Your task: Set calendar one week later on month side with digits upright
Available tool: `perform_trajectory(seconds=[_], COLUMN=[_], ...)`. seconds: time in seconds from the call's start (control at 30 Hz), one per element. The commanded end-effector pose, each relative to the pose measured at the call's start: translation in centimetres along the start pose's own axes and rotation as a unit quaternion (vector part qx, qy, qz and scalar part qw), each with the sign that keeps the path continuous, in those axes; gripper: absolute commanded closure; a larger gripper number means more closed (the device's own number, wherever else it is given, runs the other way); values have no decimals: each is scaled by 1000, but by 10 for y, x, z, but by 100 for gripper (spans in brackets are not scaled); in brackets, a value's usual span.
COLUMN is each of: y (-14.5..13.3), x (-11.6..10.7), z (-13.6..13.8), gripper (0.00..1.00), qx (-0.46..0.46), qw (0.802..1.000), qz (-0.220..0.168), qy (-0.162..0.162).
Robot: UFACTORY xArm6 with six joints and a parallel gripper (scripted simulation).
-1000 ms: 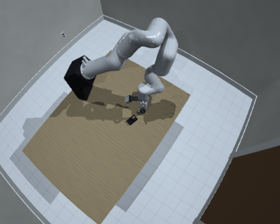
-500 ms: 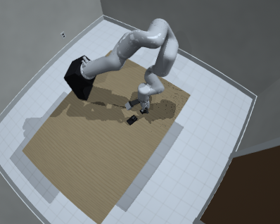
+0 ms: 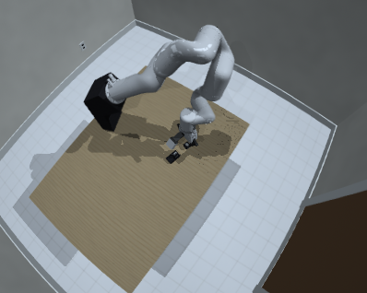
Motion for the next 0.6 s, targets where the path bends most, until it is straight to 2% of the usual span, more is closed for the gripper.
perform_trajectory(seconds=[0.0,0.57], y=[0,0], x=[0,0], z=[0,0], gripper=[53,53], qx=[-4,-4], qw=[1000,1000], qz=[2,2], qy=[11,11])
Point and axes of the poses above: the point where the finger pads meet when closed, its own x axis out along the fingers, its own z axis across the jaws, y = z × x, the point moved 2 cm from there along -x, back along the fingers, and after that the axes turned 5 degrees about x, right-handed, at the moved point
